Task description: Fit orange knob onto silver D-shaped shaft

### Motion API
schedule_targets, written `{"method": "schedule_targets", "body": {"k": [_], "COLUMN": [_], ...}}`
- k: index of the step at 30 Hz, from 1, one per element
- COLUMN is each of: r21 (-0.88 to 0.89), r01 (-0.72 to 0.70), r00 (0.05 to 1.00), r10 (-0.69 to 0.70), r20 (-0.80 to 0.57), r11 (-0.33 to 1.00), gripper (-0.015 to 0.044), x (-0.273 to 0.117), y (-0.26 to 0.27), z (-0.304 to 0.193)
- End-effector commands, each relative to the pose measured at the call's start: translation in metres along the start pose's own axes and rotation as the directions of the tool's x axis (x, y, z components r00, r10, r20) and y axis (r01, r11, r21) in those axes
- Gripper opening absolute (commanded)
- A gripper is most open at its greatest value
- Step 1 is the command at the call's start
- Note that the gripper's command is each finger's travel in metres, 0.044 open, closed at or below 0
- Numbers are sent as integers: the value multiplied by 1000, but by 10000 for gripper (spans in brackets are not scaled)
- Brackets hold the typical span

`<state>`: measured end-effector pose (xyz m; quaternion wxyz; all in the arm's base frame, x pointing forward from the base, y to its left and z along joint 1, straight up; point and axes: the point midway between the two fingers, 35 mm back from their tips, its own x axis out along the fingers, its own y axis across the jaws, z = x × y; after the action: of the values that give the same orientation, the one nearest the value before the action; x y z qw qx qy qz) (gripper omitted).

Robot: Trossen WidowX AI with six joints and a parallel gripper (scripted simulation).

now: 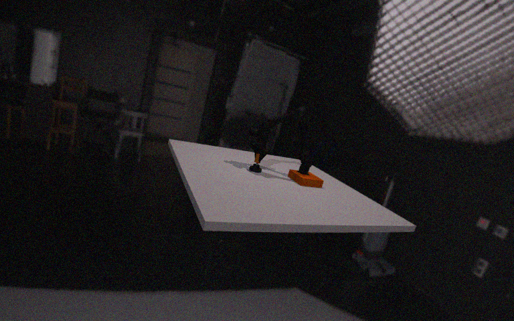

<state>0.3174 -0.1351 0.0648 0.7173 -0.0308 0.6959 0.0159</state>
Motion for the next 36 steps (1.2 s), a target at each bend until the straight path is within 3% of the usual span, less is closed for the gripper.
{"method": "schedule_targets", "body": {"k": [1,18,25,36], "r21": [-4,-4,-202,-212], "r01": [1,2,1,1], "r00": [1000,1000,1000,1000], "r10": [-1,-2,-2,-1], "r20": [-1,-1,-1,-1], "r11": [1000,1000,979,977], "gripper": [0,0,0,0], "x": [1,-4,-6,-2], "y": [-1,-2,-2,-1], "z": [0,2,4,3]}}
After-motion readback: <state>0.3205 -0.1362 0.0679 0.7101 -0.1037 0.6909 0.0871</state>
